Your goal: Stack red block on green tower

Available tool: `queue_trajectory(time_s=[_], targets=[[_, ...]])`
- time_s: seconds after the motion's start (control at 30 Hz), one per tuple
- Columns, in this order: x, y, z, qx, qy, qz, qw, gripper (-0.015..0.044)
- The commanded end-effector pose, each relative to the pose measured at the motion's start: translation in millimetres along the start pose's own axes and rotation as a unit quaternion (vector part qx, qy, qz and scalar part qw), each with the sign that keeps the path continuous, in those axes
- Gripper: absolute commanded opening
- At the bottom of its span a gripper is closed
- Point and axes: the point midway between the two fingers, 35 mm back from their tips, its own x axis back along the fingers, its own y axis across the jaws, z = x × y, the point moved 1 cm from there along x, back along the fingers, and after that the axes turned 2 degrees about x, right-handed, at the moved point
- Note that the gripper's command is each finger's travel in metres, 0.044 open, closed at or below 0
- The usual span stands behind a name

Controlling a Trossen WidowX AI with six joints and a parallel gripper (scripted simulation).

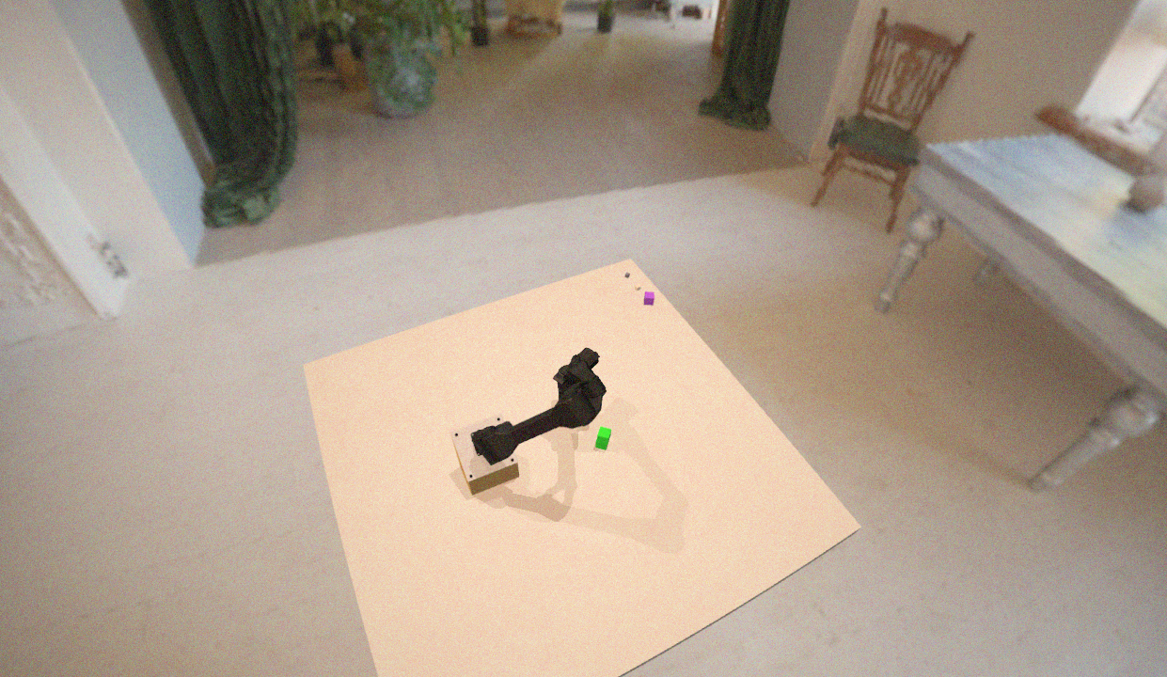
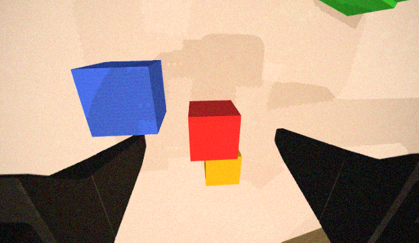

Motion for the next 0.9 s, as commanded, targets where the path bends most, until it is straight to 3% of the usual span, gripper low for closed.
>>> queue_trajectory(time_s=[0.0, 0.4, 0.87], targets=[[-8, -1, 0, 0.002, -0.001, 0.002, 1.000, 0.0440], [-24, -2, 1, 0.002, -0.001, 0.003, 1.000, 0.0440], [-14, -1, 0, 0.002, -0.001, 0.002, 1.000, 0.0440]])
